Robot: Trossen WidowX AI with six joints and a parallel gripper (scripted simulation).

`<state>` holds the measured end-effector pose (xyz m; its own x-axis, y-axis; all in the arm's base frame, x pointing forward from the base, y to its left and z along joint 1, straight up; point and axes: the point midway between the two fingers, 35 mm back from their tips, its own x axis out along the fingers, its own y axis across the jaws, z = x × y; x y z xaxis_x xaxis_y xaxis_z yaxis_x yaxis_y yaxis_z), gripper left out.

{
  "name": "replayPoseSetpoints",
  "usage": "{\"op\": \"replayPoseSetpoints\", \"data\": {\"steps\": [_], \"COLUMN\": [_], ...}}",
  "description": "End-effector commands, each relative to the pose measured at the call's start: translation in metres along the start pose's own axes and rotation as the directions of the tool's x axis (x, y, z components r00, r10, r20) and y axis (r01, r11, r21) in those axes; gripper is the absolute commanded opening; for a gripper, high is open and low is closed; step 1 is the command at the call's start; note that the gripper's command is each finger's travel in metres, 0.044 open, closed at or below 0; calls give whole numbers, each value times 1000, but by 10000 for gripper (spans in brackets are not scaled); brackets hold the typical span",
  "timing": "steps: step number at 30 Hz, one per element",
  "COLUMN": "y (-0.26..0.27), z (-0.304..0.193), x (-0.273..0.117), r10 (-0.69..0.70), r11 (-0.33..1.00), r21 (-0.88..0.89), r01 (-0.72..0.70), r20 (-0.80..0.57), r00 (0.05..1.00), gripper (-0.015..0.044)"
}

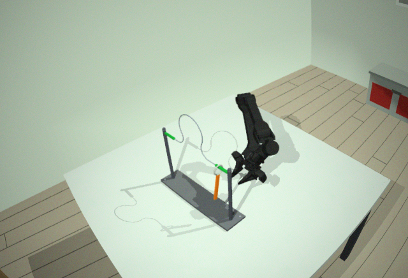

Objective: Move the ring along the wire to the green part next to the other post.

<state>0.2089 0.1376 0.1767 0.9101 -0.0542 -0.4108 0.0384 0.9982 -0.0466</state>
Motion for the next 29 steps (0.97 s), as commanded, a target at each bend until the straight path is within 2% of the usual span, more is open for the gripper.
{"op": "replayPoseSetpoints", "data": {"steps": [1, 6, 29], "y": [-1, -2, -2], "z": [4, 5, 5], "x": [-25, -30, -30], "r10": [9, 11, 11], "r11": [1000, 1000, 1000], "r21": [3, 2, 2], "r01": [-9, -11, -11], "r20": [16, 22, 22], "r00": [1000, 1000, 1000], "gripper": [317, 440, 440]}}
